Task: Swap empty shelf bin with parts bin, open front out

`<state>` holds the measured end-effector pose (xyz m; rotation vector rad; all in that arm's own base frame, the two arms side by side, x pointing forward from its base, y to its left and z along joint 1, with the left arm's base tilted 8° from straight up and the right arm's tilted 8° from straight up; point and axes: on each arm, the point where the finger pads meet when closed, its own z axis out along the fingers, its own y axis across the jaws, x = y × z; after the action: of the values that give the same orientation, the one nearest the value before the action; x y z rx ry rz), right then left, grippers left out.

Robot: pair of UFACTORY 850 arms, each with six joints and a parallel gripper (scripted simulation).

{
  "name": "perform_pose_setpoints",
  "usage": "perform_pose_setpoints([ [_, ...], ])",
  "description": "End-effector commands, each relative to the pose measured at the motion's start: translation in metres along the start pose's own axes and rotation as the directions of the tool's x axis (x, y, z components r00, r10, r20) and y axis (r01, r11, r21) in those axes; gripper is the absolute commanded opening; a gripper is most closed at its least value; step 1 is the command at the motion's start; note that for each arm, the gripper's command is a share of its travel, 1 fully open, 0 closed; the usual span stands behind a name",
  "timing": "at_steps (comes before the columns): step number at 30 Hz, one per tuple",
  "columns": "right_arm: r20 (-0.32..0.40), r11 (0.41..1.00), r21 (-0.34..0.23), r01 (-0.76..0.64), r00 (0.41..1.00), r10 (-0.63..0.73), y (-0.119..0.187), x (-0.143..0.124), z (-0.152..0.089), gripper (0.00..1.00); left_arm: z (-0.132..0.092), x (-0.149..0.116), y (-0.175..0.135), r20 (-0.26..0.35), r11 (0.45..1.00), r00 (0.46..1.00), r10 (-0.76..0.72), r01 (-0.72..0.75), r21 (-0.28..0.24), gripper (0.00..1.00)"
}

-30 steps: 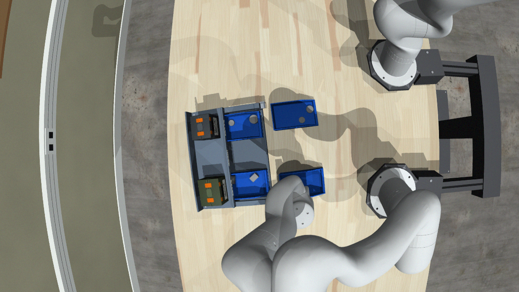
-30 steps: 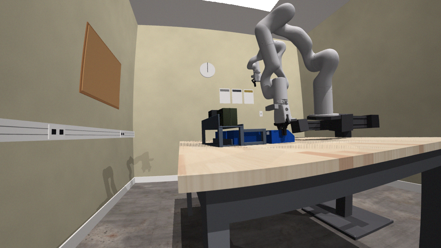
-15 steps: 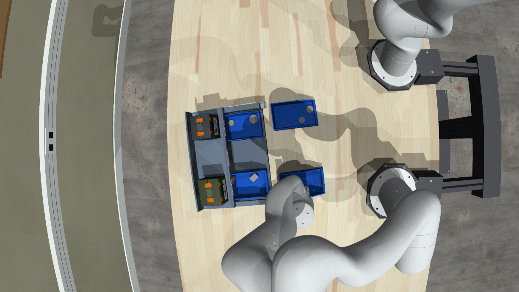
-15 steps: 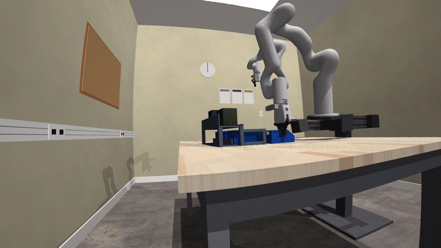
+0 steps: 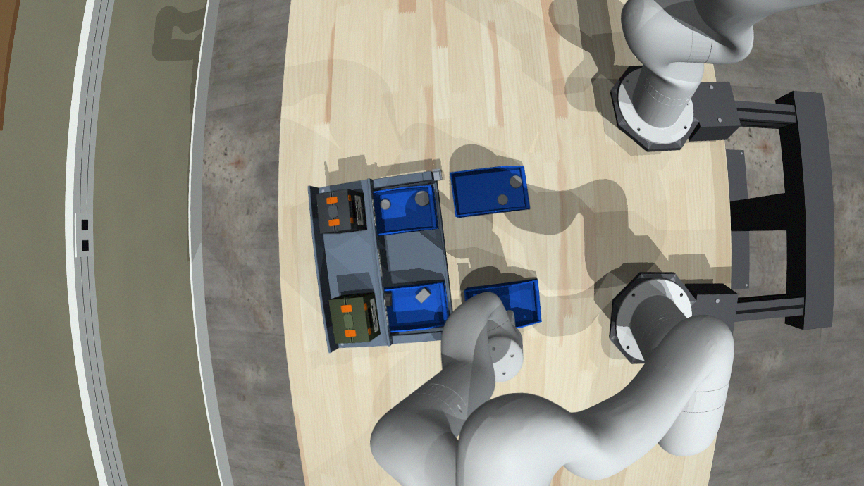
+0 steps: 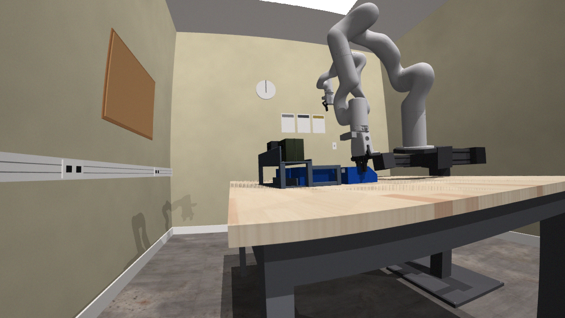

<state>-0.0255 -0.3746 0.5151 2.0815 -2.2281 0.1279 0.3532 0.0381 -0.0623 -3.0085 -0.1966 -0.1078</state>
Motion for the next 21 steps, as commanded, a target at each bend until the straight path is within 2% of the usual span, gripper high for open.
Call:
perform_pose_setpoints([
  [1,-0.002,1.000,0.000,0.000,1.000,0.000,0.000,0.000,-0.001,1.00,-0.004,0.000,0.000,-0.001,1.000,1.000,0.000,0.000,0.000,0.27],
  [21,-0.002,1.000,0.000,0.000,1.000,0.000,0.000,0.000,-0.001,1.00,-0.040,0.000,0.000,-0.001,1.000,1.000,0.000,0.000,0.000,0.27],
])
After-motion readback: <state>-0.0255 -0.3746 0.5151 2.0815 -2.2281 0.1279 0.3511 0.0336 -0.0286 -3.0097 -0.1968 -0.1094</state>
